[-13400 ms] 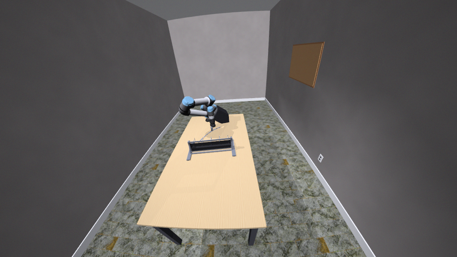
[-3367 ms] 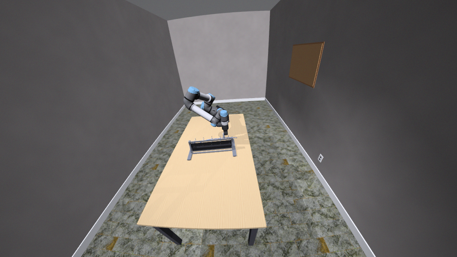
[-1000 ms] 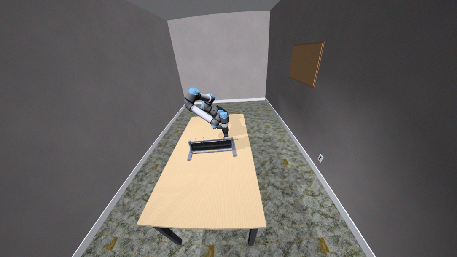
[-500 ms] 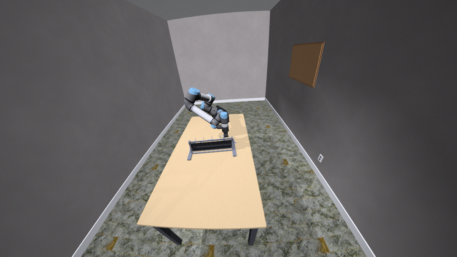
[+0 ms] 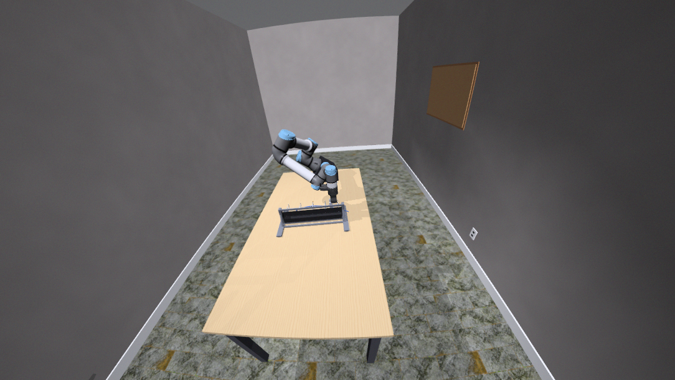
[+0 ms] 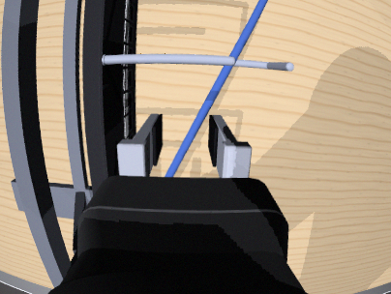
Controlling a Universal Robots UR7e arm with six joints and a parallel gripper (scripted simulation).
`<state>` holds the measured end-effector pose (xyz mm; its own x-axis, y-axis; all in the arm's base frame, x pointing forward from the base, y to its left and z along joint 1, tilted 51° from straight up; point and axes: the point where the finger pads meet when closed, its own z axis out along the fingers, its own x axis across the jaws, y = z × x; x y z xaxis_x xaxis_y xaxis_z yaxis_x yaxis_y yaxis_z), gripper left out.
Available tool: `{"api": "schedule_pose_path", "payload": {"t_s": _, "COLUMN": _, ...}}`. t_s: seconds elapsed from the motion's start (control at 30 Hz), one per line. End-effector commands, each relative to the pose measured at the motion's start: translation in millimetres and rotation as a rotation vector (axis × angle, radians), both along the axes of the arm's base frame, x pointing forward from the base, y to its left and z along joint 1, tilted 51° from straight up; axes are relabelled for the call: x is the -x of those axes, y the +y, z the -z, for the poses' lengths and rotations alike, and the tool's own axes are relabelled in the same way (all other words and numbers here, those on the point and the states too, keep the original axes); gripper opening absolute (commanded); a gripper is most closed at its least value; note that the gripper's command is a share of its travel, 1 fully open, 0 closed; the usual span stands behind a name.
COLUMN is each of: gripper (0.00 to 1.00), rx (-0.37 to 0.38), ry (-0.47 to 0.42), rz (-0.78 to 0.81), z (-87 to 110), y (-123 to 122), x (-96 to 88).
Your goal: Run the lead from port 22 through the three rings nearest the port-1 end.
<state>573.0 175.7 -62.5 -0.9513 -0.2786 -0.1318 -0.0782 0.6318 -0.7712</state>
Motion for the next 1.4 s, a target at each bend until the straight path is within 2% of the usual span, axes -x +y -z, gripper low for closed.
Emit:
{"api": "schedule_pose_path", "payload": {"t_s": 0.0, "gripper": 0.67, "rx": -0.001, "ry": -0.001, "rz": -0.001, "z": -0.5, "y": 1, "x": -0.1}}
{"api": "schedule_pose_path", "payload": {"t_s": 0.7, "gripper": 0.67, "rx": -0.001, "ry": -0.001, "rz": -0.001, "z": -4.3, "y": 5, "x": 1.7}}
{"api": "schedule_pose_path", "payload": {"t_s": 1.37, "gripper": 0.67, "rx": -0.001, "ry": -0.001, "rz": -0.001, "z": -36.4, "y": 42, "x": 17.1}}
